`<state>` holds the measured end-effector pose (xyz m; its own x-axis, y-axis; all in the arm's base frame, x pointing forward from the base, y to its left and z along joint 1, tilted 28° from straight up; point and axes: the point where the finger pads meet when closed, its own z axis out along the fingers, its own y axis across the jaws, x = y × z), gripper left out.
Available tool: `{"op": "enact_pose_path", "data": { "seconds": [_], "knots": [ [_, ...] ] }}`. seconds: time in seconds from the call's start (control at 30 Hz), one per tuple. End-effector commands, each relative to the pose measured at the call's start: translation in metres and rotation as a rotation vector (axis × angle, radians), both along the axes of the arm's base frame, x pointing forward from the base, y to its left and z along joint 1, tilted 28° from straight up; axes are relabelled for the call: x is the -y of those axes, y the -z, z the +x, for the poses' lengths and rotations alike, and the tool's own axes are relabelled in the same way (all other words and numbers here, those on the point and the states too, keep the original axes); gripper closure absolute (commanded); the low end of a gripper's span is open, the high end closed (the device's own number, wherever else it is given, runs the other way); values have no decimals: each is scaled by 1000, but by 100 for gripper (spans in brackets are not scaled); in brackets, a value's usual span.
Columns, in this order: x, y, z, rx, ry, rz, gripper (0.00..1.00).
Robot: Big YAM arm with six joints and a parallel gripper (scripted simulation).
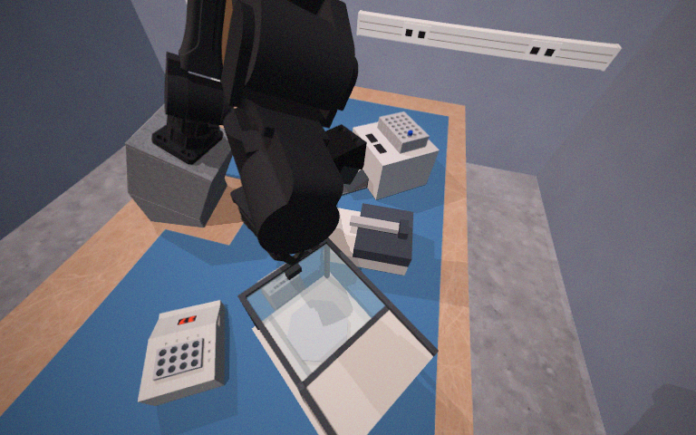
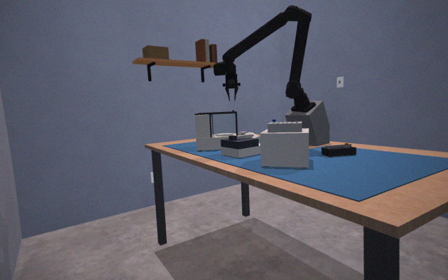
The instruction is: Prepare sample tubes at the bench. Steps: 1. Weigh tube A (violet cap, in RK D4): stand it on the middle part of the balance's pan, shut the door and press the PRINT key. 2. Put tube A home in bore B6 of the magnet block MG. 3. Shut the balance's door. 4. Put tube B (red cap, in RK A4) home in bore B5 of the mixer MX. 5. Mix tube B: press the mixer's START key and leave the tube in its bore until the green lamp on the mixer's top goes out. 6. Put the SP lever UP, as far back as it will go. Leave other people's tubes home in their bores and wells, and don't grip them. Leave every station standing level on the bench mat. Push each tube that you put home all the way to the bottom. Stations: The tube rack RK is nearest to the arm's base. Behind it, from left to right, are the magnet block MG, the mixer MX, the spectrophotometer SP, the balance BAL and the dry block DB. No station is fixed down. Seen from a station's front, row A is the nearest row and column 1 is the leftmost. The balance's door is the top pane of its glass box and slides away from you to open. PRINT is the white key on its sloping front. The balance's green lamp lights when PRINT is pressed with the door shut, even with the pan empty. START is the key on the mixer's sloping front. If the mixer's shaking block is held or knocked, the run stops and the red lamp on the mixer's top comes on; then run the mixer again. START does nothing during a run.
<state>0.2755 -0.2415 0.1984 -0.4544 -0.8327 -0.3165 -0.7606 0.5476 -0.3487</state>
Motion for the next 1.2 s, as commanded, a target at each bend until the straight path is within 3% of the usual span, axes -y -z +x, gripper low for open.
{"op": "enact_pose_path", "data": {
  "seconds": [0.0,1.17],
  "knots": [
    [-5,-4,2,7,-20,-14,70],
    [3,-11,4,17,-3,-23,70]
  ]
}}
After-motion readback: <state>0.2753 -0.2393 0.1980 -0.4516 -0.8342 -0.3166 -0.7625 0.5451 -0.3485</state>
